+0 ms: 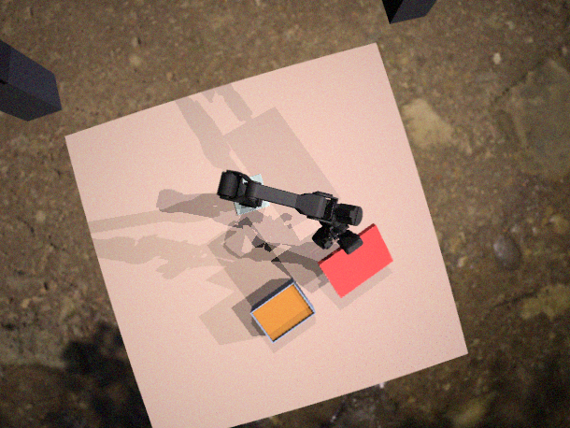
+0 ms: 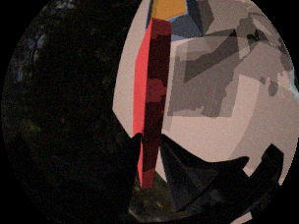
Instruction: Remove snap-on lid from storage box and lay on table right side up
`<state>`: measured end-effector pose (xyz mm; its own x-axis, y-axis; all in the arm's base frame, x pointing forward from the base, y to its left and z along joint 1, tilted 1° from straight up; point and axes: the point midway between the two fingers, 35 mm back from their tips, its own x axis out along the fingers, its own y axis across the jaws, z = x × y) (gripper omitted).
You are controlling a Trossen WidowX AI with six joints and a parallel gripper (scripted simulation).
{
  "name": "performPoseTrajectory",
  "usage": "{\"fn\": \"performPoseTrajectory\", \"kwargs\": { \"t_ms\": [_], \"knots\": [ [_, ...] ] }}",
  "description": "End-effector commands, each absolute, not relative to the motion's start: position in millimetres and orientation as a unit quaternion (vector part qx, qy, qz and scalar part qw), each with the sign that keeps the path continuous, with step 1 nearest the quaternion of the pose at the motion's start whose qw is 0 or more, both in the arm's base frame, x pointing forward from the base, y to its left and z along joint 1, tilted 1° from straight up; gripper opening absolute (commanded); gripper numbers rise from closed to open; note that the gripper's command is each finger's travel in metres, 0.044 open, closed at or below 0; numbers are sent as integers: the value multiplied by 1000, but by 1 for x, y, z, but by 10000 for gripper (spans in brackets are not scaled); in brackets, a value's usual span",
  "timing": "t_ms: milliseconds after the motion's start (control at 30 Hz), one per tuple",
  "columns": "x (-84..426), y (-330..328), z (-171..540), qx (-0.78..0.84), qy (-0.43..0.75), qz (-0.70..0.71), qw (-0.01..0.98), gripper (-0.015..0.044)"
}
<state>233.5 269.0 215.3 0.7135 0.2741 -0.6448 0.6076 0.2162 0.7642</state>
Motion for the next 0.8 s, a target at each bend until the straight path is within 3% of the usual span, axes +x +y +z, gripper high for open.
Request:
{"fn": "performPoseTrajectory", "kwargs": {
  "t_ms": [0,767],
  "knots": [
    [234,269,217,620,354,-117,690,0],
    [234,270,198,620,354,-117,690,0]
  ]
}}
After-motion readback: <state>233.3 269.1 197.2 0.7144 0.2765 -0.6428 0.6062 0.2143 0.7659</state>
